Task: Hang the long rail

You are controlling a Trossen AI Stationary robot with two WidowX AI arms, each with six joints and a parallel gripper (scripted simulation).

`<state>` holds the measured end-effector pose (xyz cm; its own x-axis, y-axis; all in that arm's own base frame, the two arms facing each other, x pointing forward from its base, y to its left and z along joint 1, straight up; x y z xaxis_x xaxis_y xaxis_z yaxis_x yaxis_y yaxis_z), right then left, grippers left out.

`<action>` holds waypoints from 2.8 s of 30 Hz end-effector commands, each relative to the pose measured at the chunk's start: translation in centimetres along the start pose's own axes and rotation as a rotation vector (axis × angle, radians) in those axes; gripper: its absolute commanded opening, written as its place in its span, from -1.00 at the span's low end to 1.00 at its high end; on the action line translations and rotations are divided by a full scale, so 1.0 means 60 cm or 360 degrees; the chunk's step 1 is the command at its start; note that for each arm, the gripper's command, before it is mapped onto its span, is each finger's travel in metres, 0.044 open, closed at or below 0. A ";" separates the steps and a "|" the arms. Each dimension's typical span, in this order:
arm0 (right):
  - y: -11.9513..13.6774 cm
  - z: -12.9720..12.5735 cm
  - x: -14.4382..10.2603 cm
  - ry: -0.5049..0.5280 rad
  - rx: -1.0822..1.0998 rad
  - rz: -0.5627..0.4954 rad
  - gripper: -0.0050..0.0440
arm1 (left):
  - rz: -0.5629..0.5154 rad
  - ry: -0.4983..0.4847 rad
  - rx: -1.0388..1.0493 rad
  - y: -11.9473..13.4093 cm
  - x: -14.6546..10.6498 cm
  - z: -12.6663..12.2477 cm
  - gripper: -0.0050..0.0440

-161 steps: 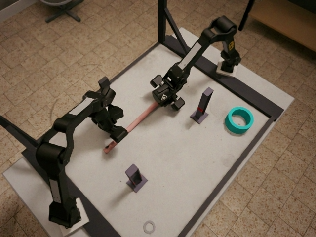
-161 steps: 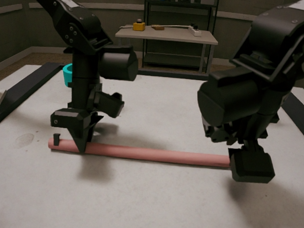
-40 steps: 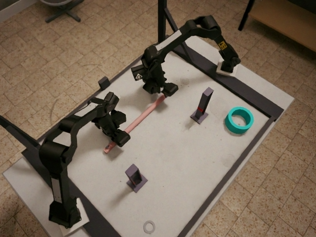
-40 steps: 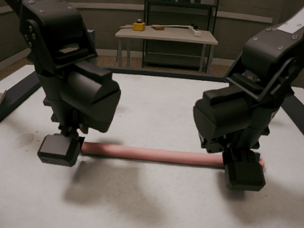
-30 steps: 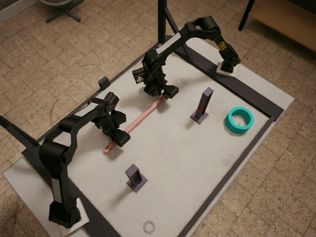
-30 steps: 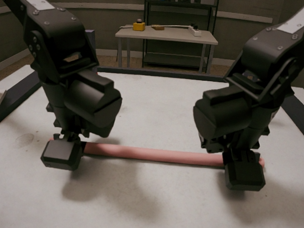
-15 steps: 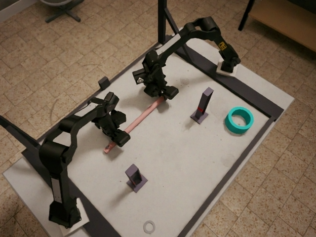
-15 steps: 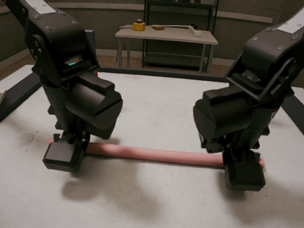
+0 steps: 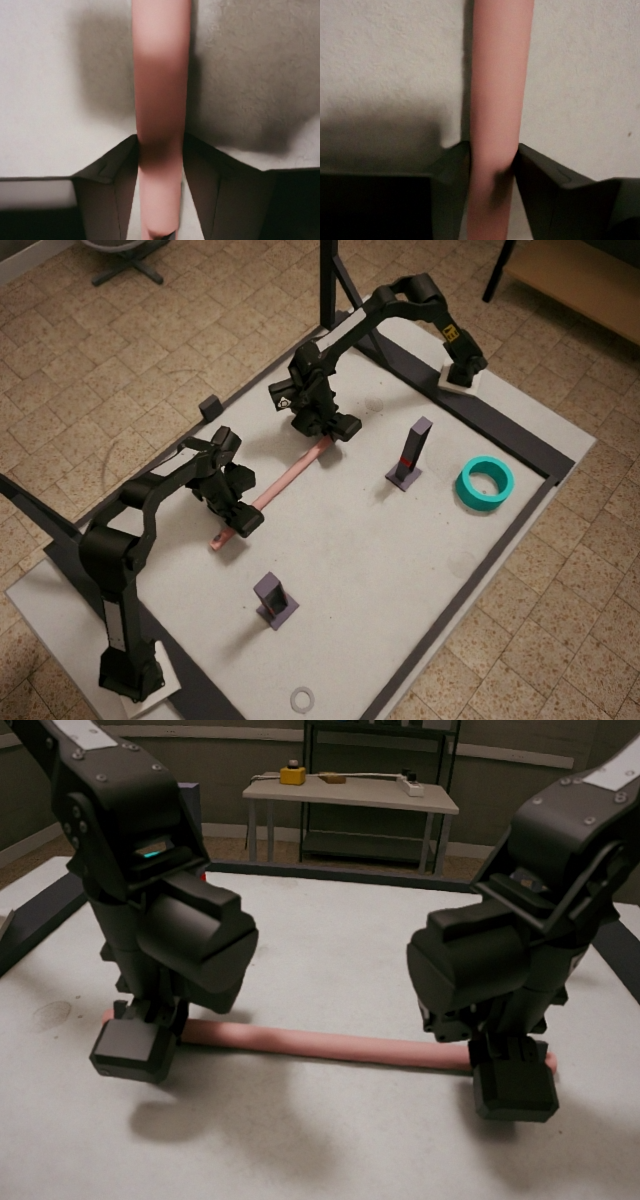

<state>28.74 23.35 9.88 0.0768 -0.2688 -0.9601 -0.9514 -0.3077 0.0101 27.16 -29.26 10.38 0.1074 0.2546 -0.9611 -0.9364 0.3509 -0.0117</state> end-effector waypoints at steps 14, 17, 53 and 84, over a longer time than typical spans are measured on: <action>-0.002 -0.009 -0.030 -0.0014 0.0012 -0.0039 -1.00 | -0.0041 0.0022 -0.0012 -0.001 -0.033 0.008 -0.81; -0.002 -0.009 -0.030 -0.0014 0.0012 -0.0039 -1.00 | -0.0041 0.0022 -0.0012 -0.001 -0.033 0.008 -0.81; 0.000 -0.026 -0.094 -0.0014 0.0012 -0.0039 -1.00 | -0.0041 0.0022 -0.0012 0.000 -0.095 0.022 -1.00; 0.001 -0.055 -0.117 -0.0174 0.0009 -0.0046 -1.00 | -0.0036 0.0182 -0.0008 0.000 -0.125 0.051 -1.00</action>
<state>29.04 23.12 15.72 0.0531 -0.2283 -0.9721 -0.9502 -0.3109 0.0211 27.32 -29.32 16.01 0.0737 0.2260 -0.9713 -0.9373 0.3484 0.0100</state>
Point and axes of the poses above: on each arm, the point midway between the two fingers, 35 mm back from their tips, its own x axis out along the fingers, its own z axis across the jaws, y = z × x, the point moved 10 cm from there along -x, back along the fingers, and after that the axes turned 2 degrees about -x, right-handed, at the moved point
